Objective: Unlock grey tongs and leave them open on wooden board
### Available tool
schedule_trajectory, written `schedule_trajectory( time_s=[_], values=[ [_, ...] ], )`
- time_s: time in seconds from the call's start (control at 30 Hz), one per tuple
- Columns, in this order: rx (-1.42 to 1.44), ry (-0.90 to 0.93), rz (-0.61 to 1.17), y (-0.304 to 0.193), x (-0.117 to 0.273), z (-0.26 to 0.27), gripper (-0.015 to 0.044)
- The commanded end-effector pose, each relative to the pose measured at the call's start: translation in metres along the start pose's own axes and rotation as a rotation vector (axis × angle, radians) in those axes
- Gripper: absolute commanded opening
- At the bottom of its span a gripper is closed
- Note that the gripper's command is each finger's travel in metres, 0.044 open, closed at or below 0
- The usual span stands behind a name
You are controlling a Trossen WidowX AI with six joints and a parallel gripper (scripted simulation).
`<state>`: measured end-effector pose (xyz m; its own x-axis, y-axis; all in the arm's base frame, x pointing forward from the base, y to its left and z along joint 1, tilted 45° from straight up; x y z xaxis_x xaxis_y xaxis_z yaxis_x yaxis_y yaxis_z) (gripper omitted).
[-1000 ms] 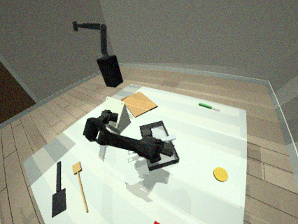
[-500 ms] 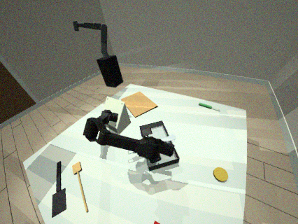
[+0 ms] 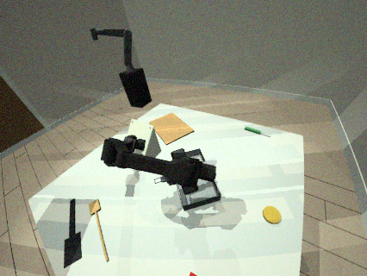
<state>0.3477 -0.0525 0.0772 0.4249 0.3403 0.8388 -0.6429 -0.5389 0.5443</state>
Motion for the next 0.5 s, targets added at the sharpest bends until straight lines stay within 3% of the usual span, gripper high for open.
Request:
schedule_trajectory(
  time_s=[0.0, 0.47],
  values=[
    [-0.007, 0.004, 0.012, 0.0004, 0.0179, -0.0084, -0.0150],
    [-0.001, 0.080, 0.003, 0.0000, 0.0155, -0.0122, -0.0150]
  ],
)
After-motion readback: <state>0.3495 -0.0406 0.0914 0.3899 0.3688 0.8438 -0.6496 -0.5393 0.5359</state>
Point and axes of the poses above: the point midway between the two fingers, 35 mm back from their tips, its own x axis back along the fingers, its own z axis across the jaws, y = z × x, the point moved 5 cm from there along x, back along the fingers, and after that the axes turned 5 degrees about x, right-handed, at the moved point
